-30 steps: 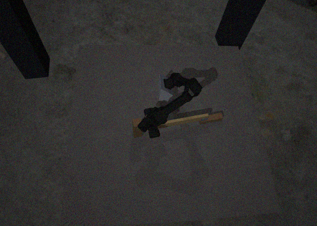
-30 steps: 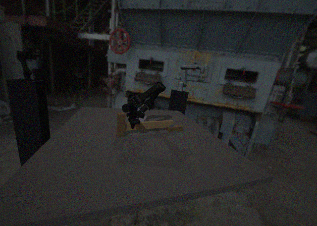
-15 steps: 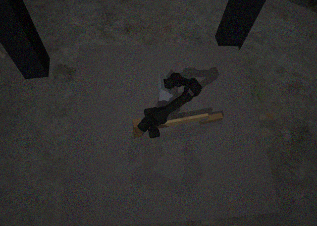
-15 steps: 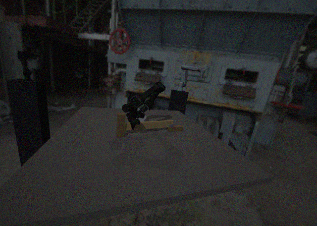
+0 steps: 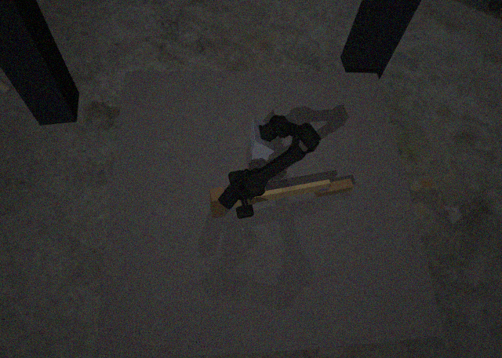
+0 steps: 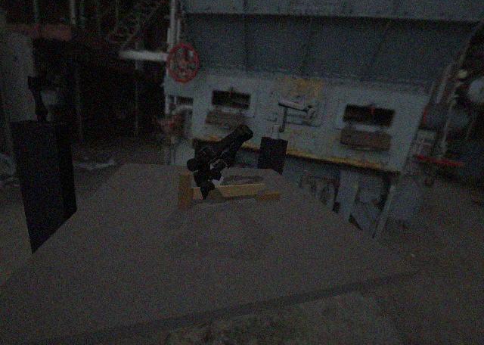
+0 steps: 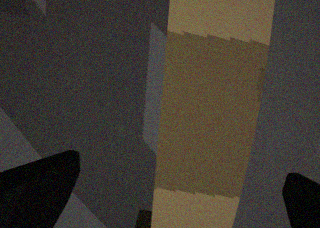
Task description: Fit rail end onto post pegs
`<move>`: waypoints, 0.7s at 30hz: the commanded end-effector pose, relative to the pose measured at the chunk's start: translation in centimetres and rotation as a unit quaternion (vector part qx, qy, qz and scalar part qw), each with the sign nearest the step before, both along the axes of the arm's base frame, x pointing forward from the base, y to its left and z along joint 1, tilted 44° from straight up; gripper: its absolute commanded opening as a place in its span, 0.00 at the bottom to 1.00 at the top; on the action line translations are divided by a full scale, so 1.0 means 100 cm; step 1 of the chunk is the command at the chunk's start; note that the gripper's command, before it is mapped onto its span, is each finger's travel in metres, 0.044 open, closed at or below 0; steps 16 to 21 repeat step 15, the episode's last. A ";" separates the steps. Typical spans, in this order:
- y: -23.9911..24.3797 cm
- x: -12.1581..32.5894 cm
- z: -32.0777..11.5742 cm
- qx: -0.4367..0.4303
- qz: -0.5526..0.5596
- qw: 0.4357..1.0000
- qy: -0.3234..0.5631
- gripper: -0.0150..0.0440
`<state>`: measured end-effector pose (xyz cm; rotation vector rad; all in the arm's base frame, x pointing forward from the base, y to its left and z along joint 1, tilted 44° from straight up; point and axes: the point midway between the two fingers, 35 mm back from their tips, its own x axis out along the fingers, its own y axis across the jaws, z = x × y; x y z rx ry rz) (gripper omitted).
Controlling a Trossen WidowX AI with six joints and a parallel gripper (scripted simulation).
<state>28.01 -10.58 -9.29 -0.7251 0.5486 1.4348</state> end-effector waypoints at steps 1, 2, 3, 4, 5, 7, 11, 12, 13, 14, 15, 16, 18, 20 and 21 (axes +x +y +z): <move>0.001 -0.003 0.030 -0.004 -0.003 1.000 -0.004 1.00; 0.001 -0.004 0.037 -0.004 -0.004 1.000 -0.005 1.00; 0.001 -0.005 0.039 -0.004 -0.004 1.000 -0.005 1.00; 0.001 -0.005 0.039 -0.004 -0.004 1.000 -0.005 1.00; 0.001 -0.005 0.039 -0.004 -0.004 1.000 -0.005 1.00; 0.001 -0.005 0.039 -0.004 -0.004 1.000 -0.005 1.00; 0.001 -0.005 0.039 -0.004 -0.004 1.000 -0.005 1.00; 0.001 -0.005 0.039 -0.004 -0.004 1.000 -0.005 1.00; 0.001 -0.005 0.039 -0.004 -0.004 1.000 -0.005 1.00; 0.001 -0.005 0.039 -0.004 -0.004 1.000 -0.005 1.00; 0.001 -0.005 0.039 -0.004 -0.004 1.000 -0.005 1.00; 0.001 -0.005 0.039 -0.004 -0.004 1.000 -0.005 1.00; 0.001 -0.005 0.039 -0.004 -0.004 1.000 -0.005 1.00; 0.001 -0.005 0.039 -0.004 -0.004 1.000 -0.005 1.00; 0.001 -0.005 0.039 -0.004 -0.004 1.000 -0.005 1.00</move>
